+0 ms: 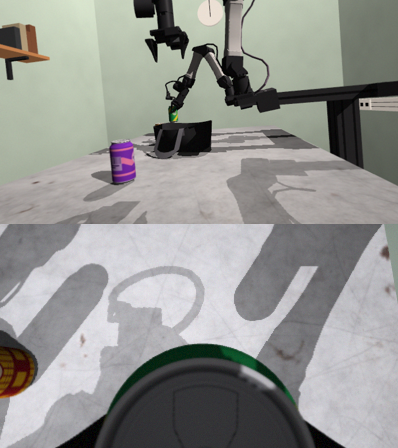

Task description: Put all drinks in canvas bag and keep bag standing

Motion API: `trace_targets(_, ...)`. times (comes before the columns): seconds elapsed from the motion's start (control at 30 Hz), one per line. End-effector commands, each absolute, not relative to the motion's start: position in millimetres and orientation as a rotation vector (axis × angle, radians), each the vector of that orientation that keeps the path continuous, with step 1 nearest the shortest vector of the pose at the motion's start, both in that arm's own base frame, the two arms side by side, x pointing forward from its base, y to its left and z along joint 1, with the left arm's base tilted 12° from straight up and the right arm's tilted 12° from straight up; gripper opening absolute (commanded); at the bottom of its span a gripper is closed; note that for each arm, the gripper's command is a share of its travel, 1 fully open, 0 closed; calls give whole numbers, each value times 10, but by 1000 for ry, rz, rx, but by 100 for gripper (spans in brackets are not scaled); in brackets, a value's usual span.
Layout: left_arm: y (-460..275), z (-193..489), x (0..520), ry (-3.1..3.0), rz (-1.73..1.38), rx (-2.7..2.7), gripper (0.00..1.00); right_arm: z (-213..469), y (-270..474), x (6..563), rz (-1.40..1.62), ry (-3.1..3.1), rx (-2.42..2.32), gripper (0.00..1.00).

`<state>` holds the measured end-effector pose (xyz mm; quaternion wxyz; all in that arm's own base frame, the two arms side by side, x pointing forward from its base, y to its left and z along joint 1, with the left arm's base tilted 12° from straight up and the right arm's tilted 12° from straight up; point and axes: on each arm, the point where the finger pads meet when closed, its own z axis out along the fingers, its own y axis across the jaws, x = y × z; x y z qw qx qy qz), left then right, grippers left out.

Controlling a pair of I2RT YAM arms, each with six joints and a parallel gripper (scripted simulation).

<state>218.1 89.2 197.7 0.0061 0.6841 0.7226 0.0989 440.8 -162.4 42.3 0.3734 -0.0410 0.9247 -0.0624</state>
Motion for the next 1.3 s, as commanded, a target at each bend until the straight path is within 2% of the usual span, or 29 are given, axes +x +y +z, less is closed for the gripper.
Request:
trace_targets(0.0,885,2004,2204,2243,325,2136,100,928,-1725,4652,-229,2211,-128,70)
trace_targets(0.1,885,2004,2204,2243,325,2136,100,898,-1736,4641,-230,2213,-127,70)
trace_targets(0.17,885,2004,2204,2243,325,2136,100,617,-1658,4512,-197,2273,-123,70)
trace_targets(0.47,885,2004,2204,2243,325,2136,100,478,-1646,4495,-185,2295,-121,70)
trace_targets(0.6,885,2004,2204,2243,325,2136,100,789,-1703,4616,-217,2232,-126,70)
trace_targets(1.27,885,2004,2204,2243,325,2136,100,1236,-1576,4526,-196,2255,-119,70)
